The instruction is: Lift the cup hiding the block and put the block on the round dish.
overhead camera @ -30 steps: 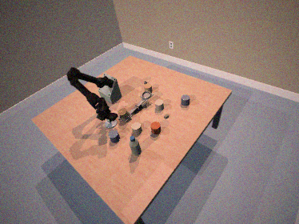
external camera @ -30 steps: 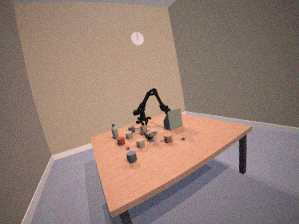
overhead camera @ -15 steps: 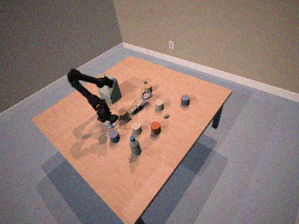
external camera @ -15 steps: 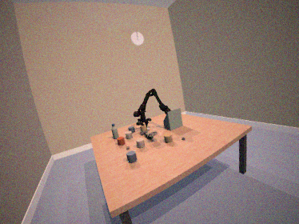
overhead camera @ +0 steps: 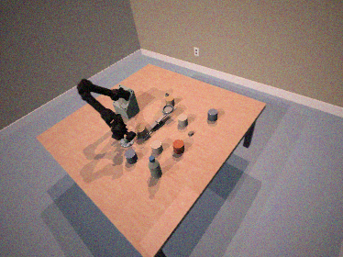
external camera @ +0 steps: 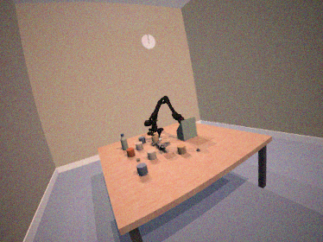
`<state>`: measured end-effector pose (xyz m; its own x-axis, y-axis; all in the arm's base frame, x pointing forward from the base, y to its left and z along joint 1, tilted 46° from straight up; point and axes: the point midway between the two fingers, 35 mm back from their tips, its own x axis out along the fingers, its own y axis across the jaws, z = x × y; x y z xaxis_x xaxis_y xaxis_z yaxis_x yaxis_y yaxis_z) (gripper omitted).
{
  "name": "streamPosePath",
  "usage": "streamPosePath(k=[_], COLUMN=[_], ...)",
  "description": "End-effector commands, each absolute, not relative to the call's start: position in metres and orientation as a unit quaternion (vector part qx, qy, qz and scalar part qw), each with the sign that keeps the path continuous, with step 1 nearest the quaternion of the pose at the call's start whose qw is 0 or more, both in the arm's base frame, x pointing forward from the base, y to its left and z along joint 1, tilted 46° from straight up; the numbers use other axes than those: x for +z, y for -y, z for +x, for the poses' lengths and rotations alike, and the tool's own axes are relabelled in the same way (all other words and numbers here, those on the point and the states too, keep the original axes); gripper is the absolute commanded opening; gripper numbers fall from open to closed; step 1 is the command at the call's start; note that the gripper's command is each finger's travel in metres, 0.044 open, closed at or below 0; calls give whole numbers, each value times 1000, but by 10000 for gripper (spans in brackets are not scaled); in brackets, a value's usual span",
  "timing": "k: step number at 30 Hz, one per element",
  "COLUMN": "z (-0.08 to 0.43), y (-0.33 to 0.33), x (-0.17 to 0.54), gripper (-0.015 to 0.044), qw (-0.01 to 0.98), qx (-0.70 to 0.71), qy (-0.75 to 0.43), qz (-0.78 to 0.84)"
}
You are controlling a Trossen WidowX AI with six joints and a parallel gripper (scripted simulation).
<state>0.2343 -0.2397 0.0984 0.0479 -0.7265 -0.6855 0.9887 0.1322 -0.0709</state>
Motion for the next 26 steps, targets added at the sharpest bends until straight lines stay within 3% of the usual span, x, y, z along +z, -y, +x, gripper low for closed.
streamPosePath(k=[1,3,15,26], z=[234,235,229,229], y=[240,233,172,170], x=[99,105,162,164], gripper=[394,440,440,440], qw=[690,690,694,694], qx=[-622,-621,-616,-616], qy=[-300,-300,-301,-301], qz=[219,219,220,219])
